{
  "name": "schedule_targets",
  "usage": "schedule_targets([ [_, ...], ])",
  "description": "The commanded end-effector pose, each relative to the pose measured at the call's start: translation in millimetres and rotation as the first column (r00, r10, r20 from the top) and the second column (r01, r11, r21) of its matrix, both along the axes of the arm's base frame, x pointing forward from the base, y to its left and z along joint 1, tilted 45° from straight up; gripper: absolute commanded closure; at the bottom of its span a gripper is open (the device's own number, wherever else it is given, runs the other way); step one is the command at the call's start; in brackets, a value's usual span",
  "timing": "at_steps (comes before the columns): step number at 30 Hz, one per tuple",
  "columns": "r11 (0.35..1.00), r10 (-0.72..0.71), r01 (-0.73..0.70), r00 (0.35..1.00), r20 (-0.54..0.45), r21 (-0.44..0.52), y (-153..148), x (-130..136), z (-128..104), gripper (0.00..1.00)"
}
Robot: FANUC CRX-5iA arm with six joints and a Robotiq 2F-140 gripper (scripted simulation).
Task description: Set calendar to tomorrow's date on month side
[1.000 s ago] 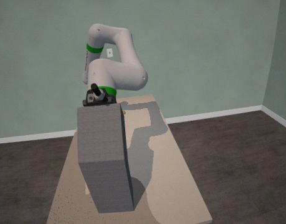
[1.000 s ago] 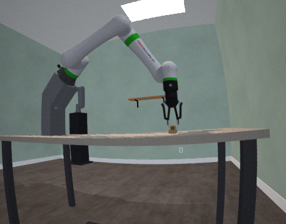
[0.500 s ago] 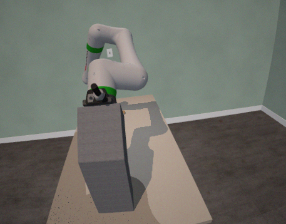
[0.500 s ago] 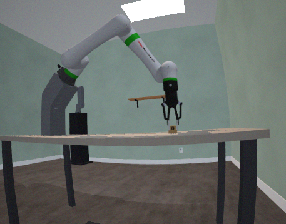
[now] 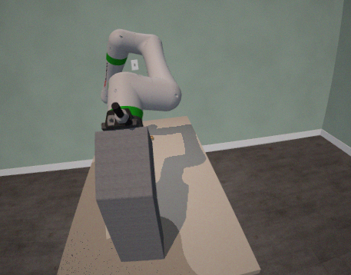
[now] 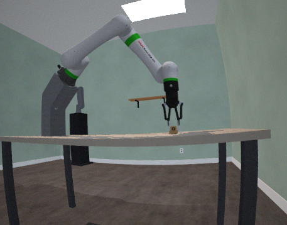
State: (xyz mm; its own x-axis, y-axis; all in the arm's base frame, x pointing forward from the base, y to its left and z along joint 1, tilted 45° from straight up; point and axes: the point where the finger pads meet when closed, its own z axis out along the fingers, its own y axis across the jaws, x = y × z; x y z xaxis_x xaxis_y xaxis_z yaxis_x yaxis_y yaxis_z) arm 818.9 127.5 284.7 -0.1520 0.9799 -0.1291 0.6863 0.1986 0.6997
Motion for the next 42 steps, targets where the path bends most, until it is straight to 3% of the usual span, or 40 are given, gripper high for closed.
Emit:
schedule_targets([
  [1,1.000,0.000,0.000,1.000,0.000,0.000,0.1,0.0,0.3,0.75],
  [42,1.000,0.000,0.000,1.000,0.000,0.000,-0.1,-7.0,7.2,0.75],
])
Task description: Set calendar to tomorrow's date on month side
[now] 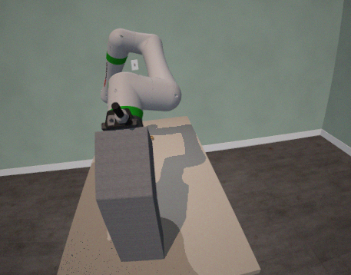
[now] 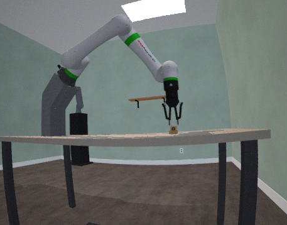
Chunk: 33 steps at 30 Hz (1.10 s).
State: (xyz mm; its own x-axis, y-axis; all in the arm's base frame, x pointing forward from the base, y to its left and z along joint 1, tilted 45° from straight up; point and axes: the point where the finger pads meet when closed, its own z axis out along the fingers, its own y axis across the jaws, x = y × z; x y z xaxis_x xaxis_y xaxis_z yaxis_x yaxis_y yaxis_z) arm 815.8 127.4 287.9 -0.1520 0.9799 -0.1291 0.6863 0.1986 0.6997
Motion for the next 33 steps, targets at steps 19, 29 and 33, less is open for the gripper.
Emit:
schedule_targets([
  [19,1.000,0.000,0.000,1.000,0.000,0.000,-2,-68,67,0.75],
  [29,1.000,-0.001,0.001,1.000,0.000,0.000,-3,-68,68,0.75],
  [33,1.000,-0.015,0.015,1.000,-0.006,0.011,-54,-62,74,0.75],
])
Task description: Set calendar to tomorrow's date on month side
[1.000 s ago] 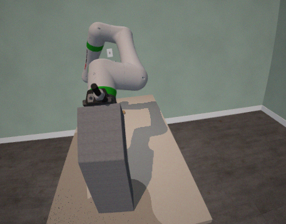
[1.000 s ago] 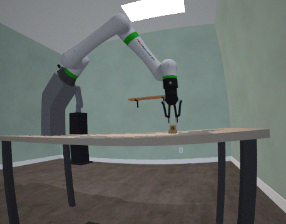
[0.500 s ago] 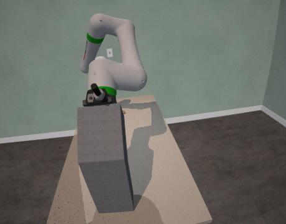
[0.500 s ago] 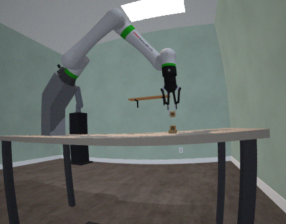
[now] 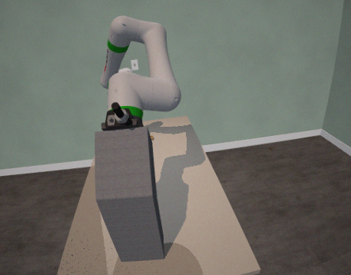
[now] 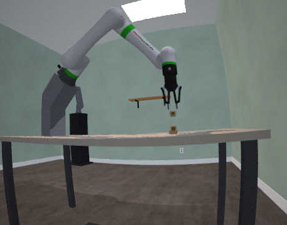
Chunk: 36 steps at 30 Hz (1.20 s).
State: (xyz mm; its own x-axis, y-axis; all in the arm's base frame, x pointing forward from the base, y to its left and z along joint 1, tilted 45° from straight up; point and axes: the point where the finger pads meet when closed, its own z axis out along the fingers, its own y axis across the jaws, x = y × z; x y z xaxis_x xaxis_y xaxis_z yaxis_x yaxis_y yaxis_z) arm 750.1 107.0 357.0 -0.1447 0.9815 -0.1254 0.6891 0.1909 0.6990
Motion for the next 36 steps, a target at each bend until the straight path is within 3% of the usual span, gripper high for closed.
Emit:
schedule_targets([
  [1,1.000,-0.013,0.013,1.000,-0.005,0.013,-59,5,10,0.75],
  [7,0.999,-0.020,0.020,1.000,0.001,0.025,-107,7,19,0.75],
  [23,0.999,-0.020,0.020,1.000,0.001,0.025,-107,8,18,0.75],
  [36,0.999,-0.020,0.020,1.000,0.001,0.025,-107,25,1,0.75],
])
